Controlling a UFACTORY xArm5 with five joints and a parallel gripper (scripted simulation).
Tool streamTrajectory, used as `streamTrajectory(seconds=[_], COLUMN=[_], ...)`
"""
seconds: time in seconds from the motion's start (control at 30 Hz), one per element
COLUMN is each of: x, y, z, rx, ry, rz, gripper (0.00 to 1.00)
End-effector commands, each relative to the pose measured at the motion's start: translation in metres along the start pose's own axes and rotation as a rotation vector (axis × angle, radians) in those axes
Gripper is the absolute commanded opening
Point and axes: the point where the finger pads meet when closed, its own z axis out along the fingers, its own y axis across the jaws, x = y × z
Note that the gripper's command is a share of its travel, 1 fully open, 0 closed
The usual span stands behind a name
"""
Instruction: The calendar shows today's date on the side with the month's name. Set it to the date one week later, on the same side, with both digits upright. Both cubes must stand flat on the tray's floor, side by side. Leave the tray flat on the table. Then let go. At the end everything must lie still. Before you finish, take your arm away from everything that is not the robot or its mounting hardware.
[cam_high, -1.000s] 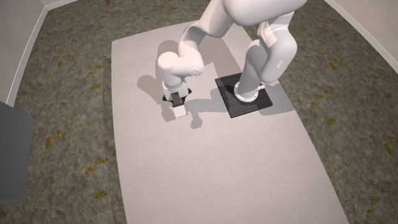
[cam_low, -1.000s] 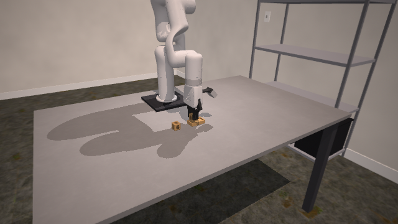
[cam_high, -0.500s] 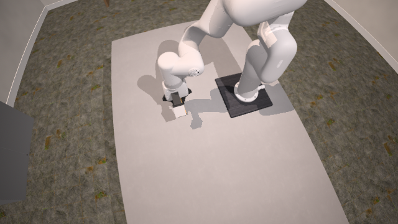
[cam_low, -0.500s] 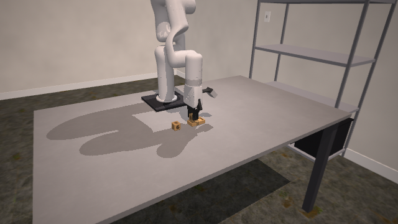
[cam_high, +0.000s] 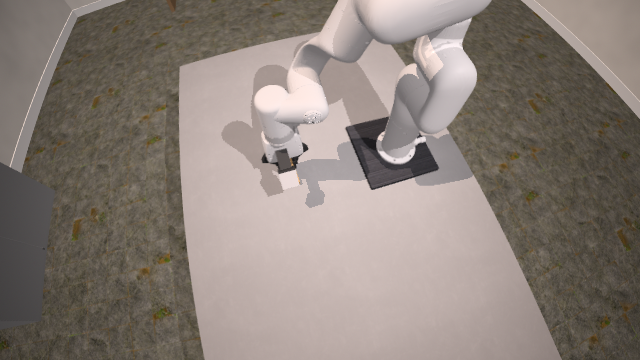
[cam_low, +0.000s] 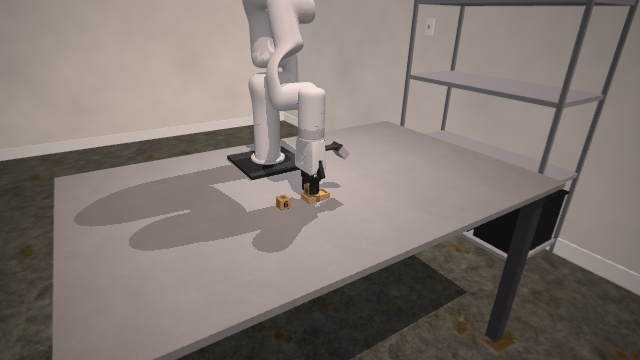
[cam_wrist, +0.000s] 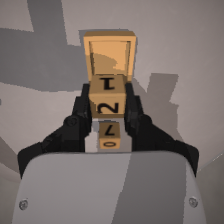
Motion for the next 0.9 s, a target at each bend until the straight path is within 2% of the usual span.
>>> streamTrajectory(seconds=[0.0, 0.87], x=[-0.0001, -0.0001], y=[0.0013, 0.0013], z=[0.0005, 0.0042], rx=[-0.003, -0.003], ry=[0.0, 0.0], rz=[0.0, 0.0], gripper=[0.29, 0.29])
